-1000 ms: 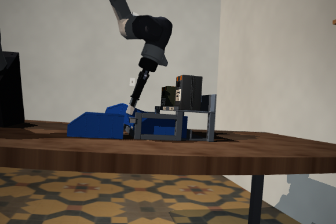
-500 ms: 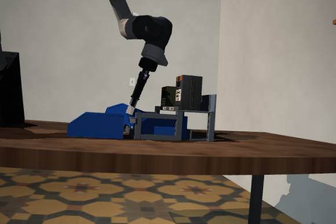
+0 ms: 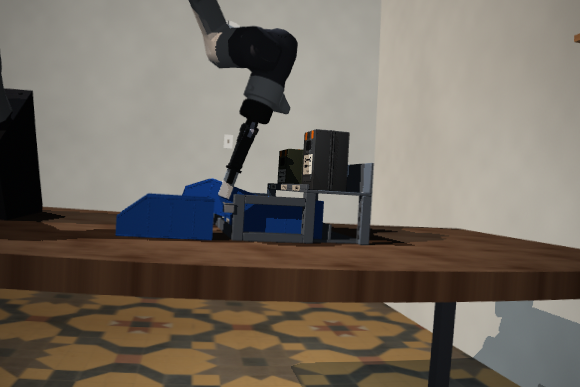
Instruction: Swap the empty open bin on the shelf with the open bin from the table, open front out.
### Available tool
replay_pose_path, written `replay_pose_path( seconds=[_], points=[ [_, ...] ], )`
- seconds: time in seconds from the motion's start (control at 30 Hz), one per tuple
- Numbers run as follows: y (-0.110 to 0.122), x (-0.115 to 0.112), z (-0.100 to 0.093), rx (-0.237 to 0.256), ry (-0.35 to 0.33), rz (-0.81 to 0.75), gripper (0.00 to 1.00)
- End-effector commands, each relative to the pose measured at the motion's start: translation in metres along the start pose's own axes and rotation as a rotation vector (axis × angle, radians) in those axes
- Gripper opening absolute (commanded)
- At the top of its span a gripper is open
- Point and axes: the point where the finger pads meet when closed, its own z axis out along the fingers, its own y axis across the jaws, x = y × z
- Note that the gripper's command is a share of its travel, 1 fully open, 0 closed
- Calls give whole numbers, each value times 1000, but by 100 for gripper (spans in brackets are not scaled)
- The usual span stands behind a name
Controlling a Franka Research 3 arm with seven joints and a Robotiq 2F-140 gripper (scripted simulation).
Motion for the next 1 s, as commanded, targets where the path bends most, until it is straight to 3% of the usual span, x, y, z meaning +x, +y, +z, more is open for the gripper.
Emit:
replay_pose_path(
  seconds=[0.0, 0.97],
  points=[
    [-1, 3, -2, 2, 9, -9, 0],
    [-1, 10, -3, 2, 38, -9, 0]
  ],
)
